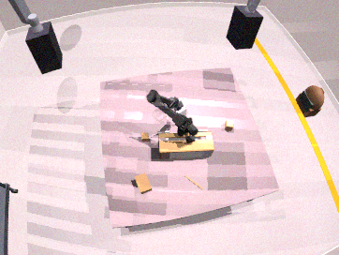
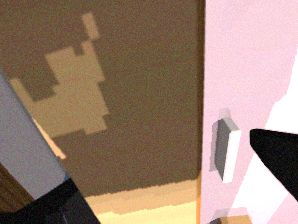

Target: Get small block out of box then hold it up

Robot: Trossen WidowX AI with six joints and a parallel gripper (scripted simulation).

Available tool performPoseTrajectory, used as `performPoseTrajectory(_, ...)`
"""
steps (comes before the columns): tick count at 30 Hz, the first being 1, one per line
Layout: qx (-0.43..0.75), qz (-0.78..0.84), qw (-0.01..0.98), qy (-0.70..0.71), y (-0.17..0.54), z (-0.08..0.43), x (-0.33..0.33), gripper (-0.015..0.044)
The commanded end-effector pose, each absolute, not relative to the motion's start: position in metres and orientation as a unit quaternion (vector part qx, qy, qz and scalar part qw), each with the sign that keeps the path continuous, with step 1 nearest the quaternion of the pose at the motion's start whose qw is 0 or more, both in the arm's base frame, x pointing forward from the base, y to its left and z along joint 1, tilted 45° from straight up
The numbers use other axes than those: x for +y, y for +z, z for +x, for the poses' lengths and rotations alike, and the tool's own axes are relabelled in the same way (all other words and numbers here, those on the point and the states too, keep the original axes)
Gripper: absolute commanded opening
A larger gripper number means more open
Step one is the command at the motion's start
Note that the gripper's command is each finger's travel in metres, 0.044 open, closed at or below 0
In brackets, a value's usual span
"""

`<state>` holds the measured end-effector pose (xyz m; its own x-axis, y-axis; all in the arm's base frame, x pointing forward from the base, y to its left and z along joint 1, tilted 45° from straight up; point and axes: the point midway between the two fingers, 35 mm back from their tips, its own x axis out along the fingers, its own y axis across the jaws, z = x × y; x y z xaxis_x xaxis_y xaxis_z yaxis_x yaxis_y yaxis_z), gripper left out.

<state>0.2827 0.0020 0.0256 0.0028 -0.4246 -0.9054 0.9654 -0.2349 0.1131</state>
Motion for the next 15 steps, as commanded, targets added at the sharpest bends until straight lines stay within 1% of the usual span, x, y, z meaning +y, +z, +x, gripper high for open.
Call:
performPoseTrajectory(1,0.298,0.457,0.540,-0.641,0.0299,0.2809,-0.0021,0.0400)
performPoseTrajectory(15,0.298,0.457,0.540,-0.641,0.0262,0.2823,0.0016,0.0400)
